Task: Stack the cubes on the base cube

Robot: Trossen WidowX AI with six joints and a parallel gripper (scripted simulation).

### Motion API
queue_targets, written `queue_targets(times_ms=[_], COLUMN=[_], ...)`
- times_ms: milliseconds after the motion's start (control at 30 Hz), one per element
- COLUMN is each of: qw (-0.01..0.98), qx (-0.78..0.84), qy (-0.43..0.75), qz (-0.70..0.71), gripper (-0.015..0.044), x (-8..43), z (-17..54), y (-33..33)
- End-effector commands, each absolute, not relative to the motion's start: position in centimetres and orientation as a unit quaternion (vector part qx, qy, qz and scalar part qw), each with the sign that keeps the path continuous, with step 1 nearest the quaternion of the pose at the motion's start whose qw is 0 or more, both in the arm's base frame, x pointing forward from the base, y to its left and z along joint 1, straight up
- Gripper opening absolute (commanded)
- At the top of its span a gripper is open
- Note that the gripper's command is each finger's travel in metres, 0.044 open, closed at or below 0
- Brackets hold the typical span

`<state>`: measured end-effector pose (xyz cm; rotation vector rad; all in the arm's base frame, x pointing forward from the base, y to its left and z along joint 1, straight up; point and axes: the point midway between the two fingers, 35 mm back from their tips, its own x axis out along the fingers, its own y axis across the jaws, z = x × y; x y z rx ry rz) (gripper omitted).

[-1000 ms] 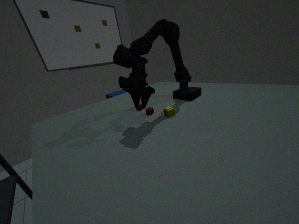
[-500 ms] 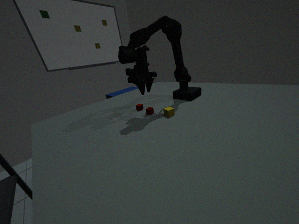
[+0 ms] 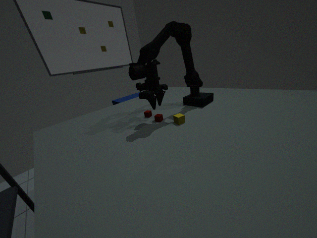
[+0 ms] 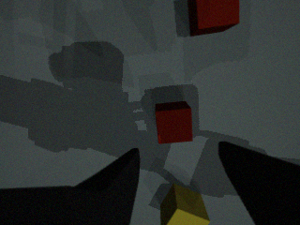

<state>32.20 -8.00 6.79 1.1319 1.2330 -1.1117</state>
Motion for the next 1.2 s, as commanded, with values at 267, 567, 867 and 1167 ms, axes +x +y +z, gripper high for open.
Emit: queue_targets(times_ms=[267,567,867,1167], qw=[0.539,0.539,0.539,0.539], qx=[0.472,0.472,0.472,0.472], qy=[0.518,0.518,0.518,0.518], qz=[-0.467,-0.467,-0.467,-0.467], gripper=[0.0265,0.0265,0.0265,0.0186], x=[32.1,32.1,32.2,32.1], z=[3.8,2.7,1.2,0.5], y=[-8.1,-8.1,-8.2,-8.2])
